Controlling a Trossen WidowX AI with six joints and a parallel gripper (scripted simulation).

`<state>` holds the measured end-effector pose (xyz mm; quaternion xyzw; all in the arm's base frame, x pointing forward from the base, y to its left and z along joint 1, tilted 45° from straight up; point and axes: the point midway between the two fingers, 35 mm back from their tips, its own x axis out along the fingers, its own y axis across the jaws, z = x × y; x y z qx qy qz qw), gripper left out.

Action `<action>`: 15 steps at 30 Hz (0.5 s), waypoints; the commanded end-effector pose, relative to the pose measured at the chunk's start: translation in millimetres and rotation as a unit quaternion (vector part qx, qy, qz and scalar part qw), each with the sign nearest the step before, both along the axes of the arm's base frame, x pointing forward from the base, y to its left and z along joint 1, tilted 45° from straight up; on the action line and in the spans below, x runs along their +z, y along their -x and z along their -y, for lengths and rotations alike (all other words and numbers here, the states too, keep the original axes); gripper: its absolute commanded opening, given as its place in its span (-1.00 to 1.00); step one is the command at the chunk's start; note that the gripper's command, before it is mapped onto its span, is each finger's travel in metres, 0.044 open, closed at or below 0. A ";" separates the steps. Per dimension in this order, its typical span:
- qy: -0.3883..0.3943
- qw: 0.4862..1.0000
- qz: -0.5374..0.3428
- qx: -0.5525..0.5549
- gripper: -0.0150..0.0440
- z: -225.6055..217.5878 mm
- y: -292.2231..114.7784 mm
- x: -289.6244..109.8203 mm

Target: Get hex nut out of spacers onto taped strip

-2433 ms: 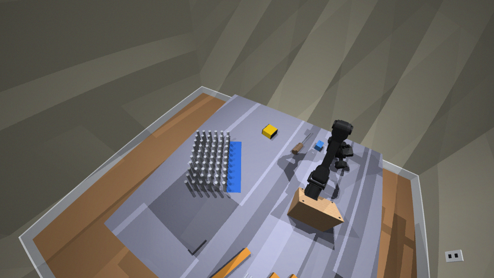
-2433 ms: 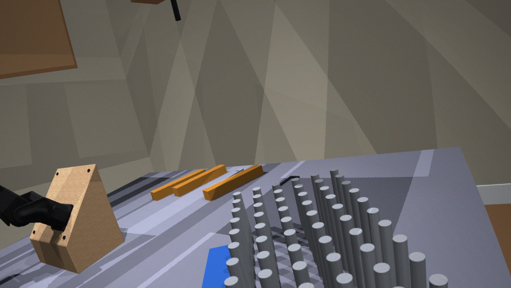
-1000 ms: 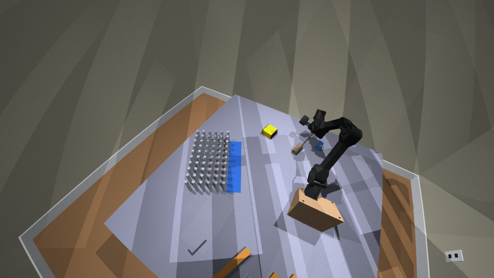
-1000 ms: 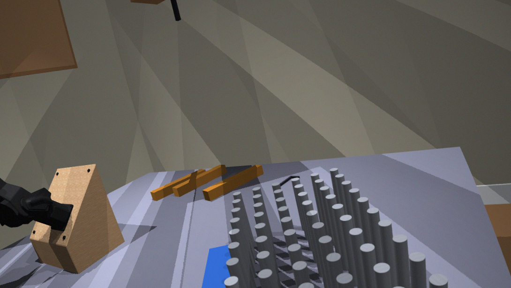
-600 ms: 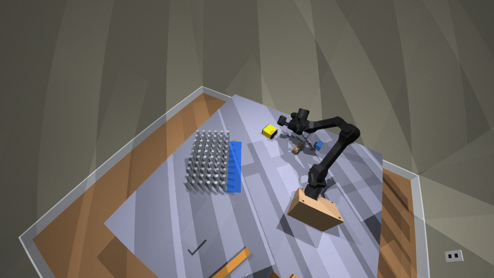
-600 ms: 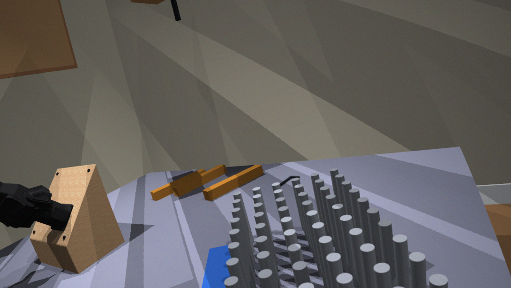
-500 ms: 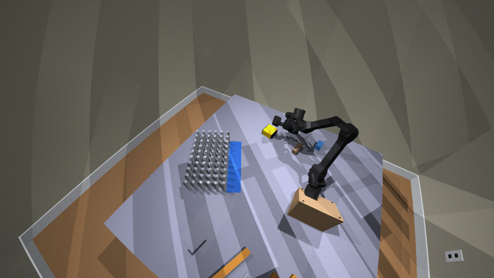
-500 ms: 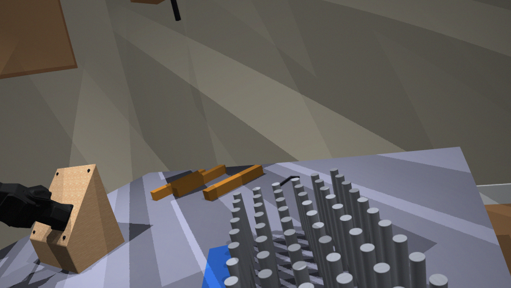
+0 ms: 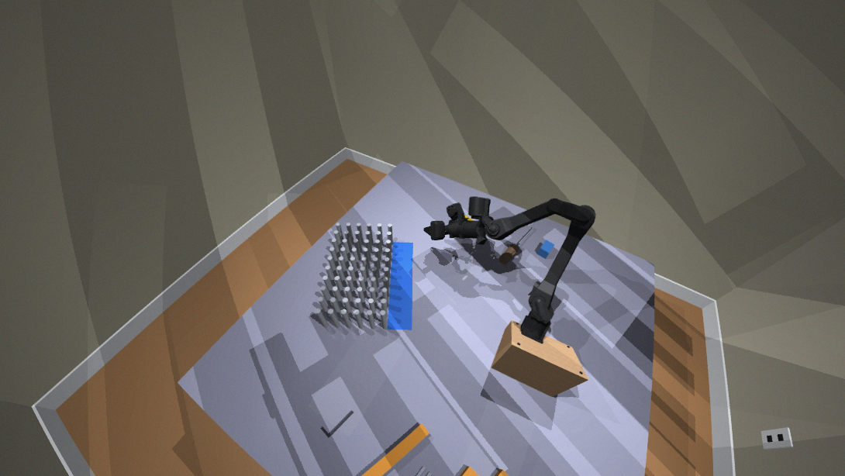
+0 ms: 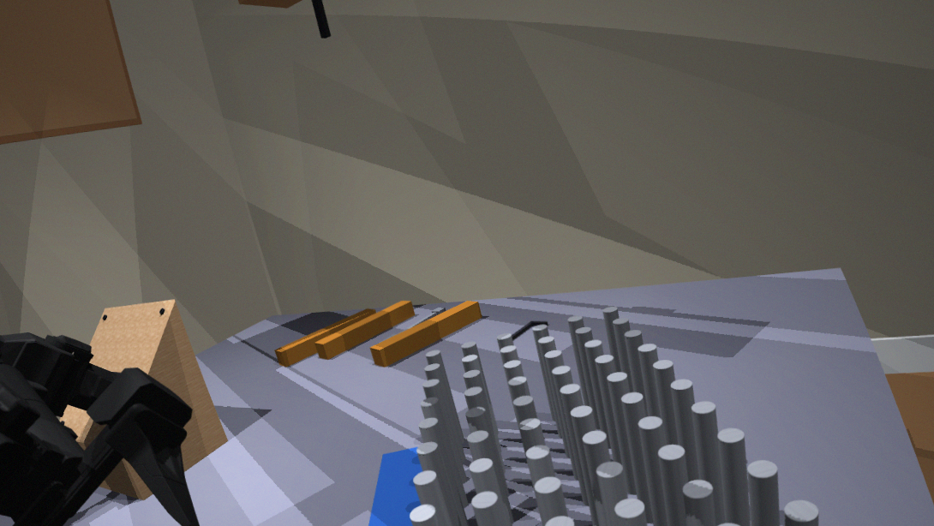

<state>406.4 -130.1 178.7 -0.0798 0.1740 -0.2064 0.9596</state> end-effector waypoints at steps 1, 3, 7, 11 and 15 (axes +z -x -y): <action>0.023 0.995 -0.051 0.085 1.00 -52.8 -8.7 -39.5; 0.038 0.988 -0.075 0.133 1.00 -82.8 -9.7 -58.6; 0.050 0.980 -0.092 0.168 1.00 -104.8 -8.5 -72.5; 0.050 0.980 -0.092 0.168 1.00 -104.8 -8.5 -72.5; 0.050 0.980 -0.092 0.168 1.00 -104.8 -8.5 -72.5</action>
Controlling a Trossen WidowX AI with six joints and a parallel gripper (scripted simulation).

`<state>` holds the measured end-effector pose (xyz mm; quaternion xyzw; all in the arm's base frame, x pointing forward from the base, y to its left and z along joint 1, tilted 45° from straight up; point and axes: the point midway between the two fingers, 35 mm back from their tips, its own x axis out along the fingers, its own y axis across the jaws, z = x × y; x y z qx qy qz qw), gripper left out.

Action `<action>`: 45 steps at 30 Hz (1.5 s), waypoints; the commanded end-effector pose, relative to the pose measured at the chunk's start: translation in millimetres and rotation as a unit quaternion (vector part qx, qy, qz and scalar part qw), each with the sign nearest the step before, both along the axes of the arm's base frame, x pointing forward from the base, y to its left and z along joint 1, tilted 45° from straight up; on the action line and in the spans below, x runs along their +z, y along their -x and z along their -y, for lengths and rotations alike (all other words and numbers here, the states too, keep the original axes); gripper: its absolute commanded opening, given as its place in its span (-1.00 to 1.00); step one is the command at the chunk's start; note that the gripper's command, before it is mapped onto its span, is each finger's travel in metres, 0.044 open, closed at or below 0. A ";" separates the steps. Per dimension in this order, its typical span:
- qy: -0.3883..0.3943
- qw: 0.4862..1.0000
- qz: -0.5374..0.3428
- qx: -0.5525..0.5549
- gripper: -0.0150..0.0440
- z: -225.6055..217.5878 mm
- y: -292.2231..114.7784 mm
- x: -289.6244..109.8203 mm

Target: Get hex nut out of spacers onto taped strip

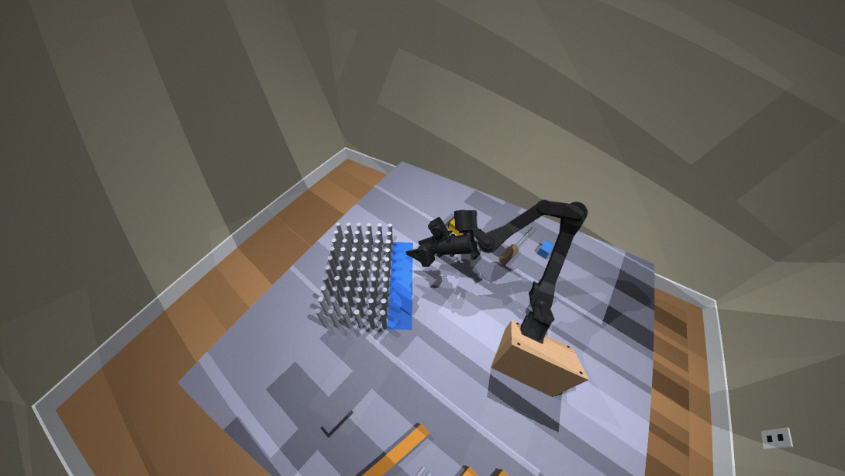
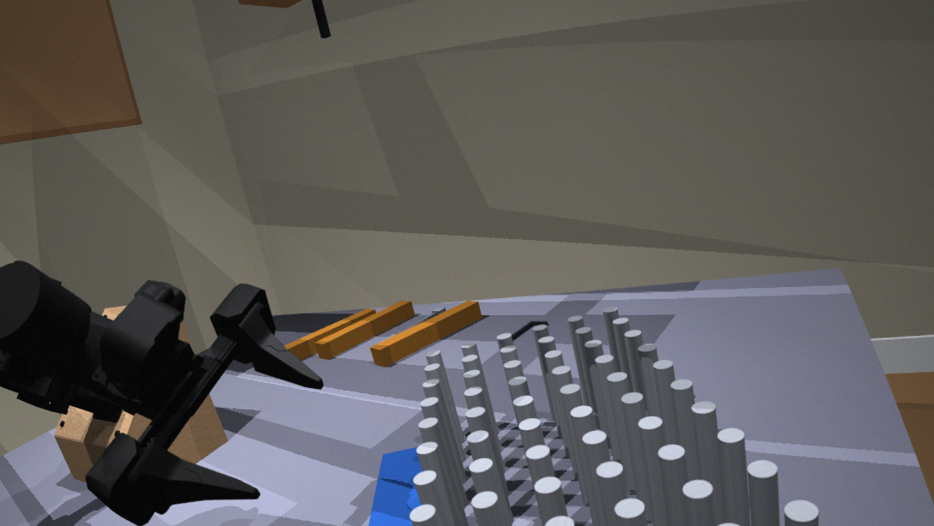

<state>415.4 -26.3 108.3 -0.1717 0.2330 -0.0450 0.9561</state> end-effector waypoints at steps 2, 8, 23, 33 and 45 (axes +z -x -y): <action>0.002 1.000 -0.002 0.003 1.00 -1.0 0.5 -2.0; 0.002 1.000 -0.002 0.003 1.00 -1.0 0.5 -2.0; 0.002 1.000 -0.002 0.003 1.00 -1.0 0.5 -2.0; 0.296 0.938 -0.170 -0.065 1.00 85.3 48.4 34.9; 0.554 0.614 -0.560 -0.043 1.00 168.3 191.3 123.7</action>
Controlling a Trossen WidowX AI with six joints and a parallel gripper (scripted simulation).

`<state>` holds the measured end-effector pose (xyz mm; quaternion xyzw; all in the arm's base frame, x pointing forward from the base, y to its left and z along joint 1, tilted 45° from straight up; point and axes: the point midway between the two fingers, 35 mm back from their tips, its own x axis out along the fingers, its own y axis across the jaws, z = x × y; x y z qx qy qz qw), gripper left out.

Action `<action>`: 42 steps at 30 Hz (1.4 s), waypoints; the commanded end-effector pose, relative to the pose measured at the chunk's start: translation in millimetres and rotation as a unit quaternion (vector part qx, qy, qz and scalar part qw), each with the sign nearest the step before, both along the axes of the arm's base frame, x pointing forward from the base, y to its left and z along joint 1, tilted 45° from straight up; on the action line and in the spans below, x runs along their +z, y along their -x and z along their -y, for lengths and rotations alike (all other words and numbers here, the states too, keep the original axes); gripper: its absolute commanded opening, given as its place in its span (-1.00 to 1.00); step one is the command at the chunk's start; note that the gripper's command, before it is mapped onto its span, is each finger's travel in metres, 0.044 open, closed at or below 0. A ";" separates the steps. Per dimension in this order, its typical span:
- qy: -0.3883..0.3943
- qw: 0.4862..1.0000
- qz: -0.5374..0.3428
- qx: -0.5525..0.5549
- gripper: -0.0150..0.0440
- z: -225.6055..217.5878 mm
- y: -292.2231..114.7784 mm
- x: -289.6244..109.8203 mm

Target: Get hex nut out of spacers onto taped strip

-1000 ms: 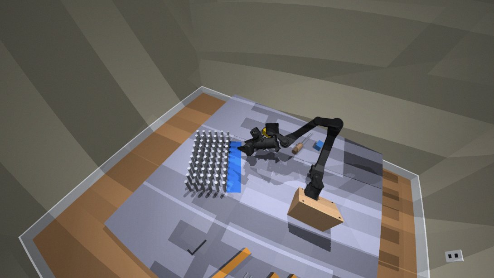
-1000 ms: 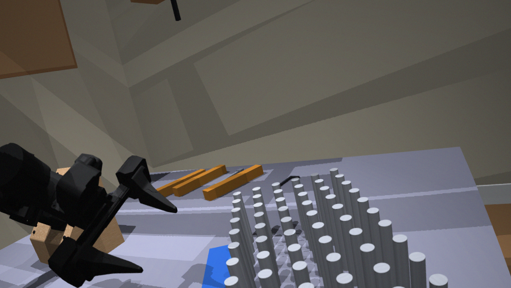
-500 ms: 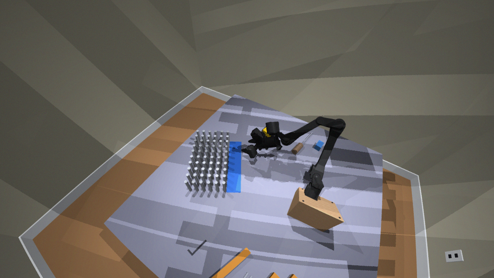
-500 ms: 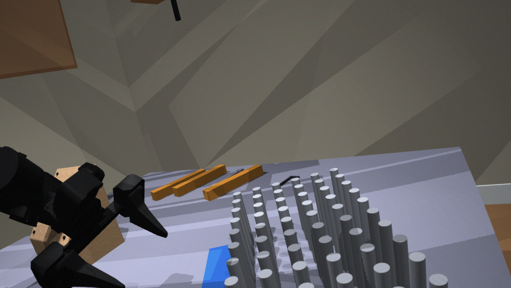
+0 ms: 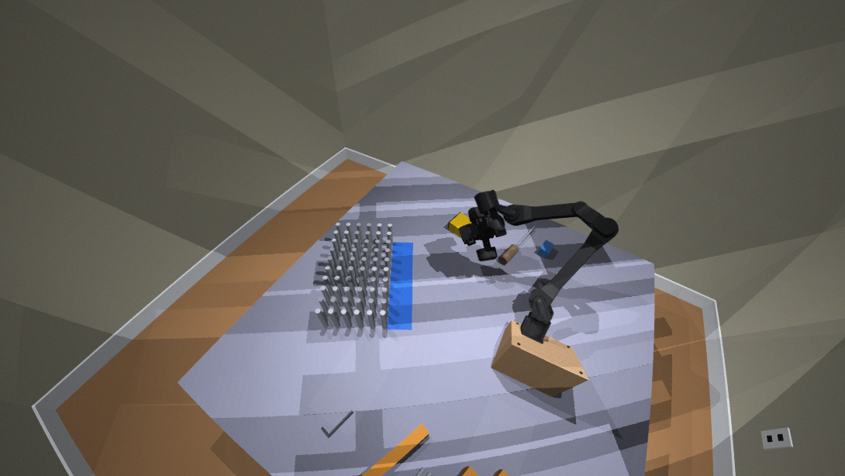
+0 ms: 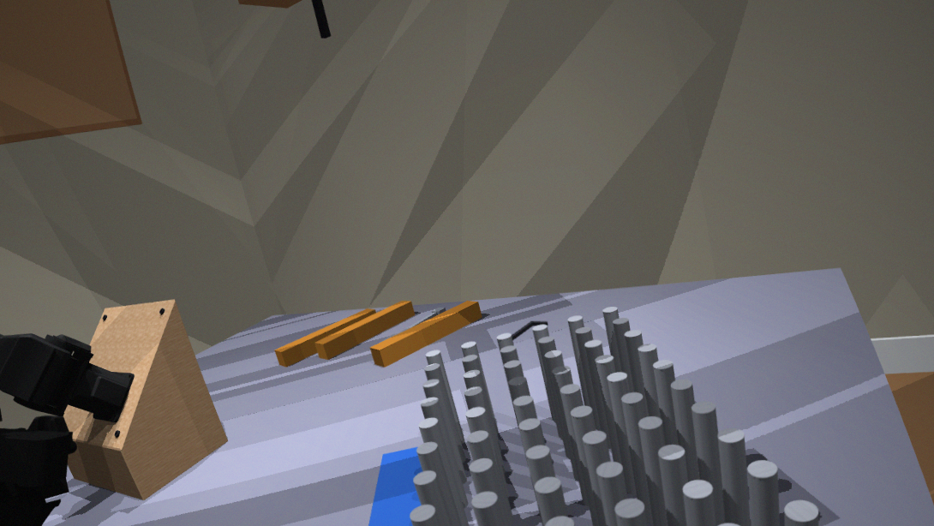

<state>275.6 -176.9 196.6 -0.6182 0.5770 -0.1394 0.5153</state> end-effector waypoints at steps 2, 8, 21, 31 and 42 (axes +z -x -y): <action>0.106 0.964 -0.238 -0.052 1.00 22.4 75.6 50.5; 0.140 0.909 -0.383 -0.082 1.00 26.0 121.5 80.0; 0.136 0.910 -0.383 -0.081 1.00 55.2 120.9 39.3; 0.141 0.909 -0.383 -0.083 1.00 62.1 123.4 31.9; 0.172 0.926 -0.331 -0.054 1.00 56.9 125.7 32.1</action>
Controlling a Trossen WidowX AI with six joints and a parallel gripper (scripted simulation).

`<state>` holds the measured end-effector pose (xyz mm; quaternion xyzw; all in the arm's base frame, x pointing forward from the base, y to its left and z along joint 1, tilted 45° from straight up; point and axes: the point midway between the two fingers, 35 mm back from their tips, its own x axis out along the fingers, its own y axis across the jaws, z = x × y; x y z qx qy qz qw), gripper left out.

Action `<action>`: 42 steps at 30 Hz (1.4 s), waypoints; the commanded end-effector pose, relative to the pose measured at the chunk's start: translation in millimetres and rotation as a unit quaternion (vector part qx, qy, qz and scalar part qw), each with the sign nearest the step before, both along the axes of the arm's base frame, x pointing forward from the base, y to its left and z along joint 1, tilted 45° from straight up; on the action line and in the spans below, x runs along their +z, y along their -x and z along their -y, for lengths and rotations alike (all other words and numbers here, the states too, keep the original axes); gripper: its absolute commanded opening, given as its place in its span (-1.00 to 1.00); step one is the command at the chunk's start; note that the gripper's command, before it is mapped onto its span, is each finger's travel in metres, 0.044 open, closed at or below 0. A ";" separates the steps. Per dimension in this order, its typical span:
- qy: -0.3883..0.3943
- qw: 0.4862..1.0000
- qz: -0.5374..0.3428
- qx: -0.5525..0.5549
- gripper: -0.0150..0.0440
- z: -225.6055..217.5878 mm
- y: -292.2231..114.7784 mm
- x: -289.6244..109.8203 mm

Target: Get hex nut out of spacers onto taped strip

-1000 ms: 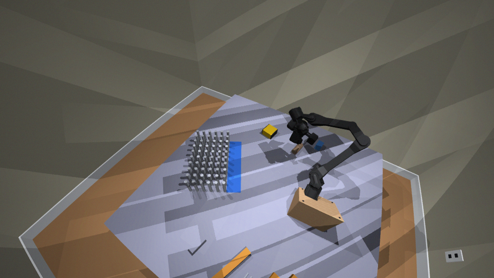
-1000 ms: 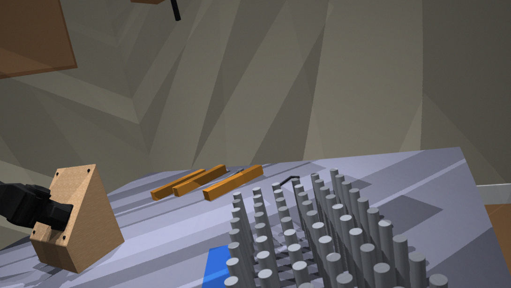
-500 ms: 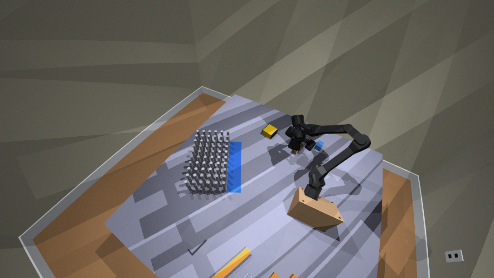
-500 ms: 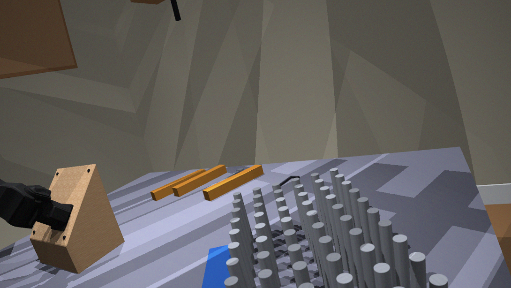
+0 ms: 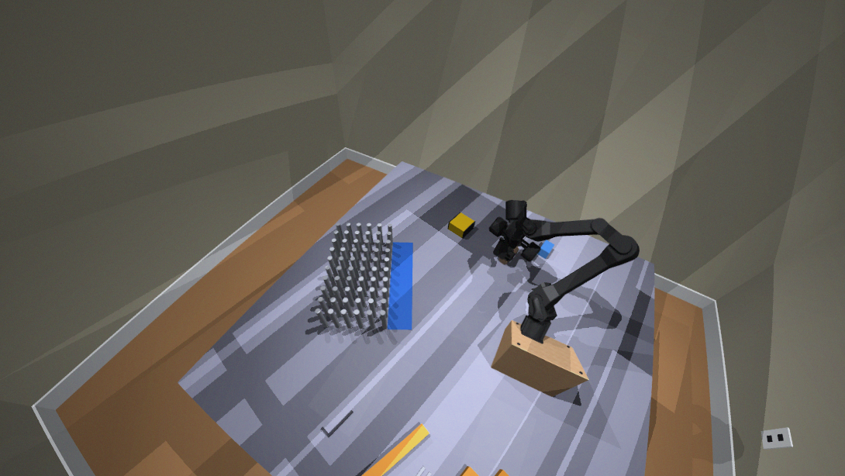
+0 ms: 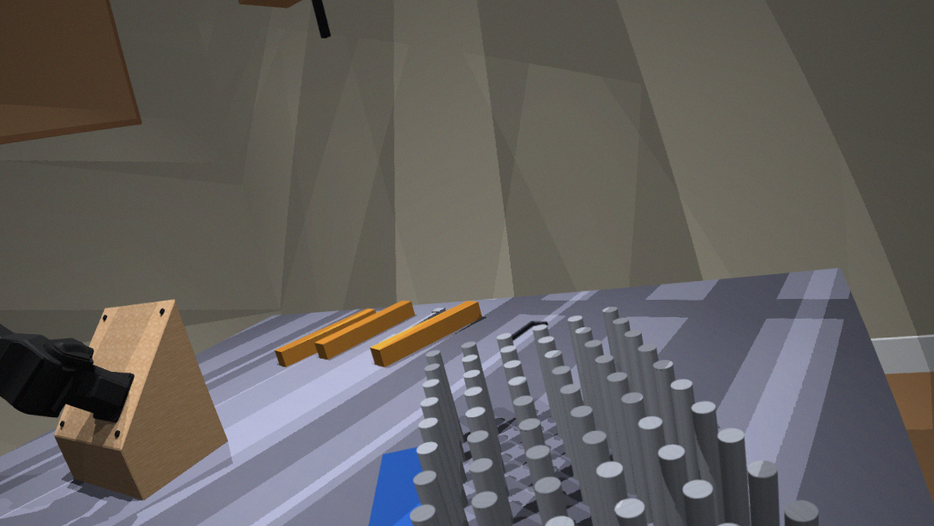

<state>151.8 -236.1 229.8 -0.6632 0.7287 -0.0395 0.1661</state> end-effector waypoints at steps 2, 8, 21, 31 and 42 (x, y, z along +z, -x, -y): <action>0.008 1.000 0.014 0.017 1.00 -2.2 2.0 -1.0; 0.008 1.000 0.014 0.017 0.47 -2.2 2.0 -1.0; 0.007 1.000 0.014 0.017 0.46 2.8 0.3 -5.9; 0.006 1.000 0.015 0.017 0.46 14.1 -2.3 -17.1; 0.006 1.000 0.015 0.017 0.46 26.7 -3.0 -29.8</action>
